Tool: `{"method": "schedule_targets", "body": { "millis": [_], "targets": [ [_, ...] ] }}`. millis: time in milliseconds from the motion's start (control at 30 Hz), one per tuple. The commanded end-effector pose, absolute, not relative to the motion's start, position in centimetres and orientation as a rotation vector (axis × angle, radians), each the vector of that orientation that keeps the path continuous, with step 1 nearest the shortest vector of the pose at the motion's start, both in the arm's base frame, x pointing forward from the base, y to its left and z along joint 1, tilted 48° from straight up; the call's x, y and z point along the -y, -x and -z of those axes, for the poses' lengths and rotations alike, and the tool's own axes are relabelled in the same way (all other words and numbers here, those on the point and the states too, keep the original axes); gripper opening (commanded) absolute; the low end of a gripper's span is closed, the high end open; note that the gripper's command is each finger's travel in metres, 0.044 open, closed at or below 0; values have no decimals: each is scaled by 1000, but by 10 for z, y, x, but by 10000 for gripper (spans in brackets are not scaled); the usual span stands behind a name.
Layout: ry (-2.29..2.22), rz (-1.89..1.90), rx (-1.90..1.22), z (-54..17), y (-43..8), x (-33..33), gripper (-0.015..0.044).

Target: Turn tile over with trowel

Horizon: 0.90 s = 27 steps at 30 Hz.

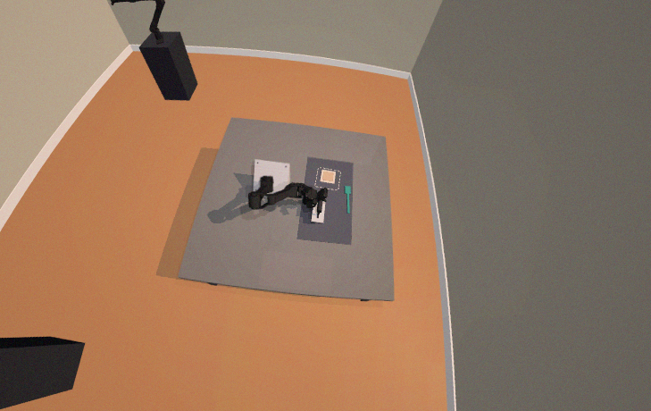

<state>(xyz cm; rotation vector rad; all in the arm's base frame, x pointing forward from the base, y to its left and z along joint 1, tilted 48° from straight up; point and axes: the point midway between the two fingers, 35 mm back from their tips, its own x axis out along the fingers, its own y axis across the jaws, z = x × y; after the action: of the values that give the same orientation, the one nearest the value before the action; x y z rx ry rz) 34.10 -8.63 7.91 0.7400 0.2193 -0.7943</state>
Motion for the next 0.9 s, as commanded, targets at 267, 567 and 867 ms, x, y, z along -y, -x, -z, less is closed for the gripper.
{"method": "schedule_targets", "body": {
  "millis": [267,567,867],
  "targets": [
    [-731,765,-239,-91,-318,106,0],
    [-723,754,-246,-96,-299,119,0],
    [-713,743,-248,-100,-281,128,0]
  ]
}}
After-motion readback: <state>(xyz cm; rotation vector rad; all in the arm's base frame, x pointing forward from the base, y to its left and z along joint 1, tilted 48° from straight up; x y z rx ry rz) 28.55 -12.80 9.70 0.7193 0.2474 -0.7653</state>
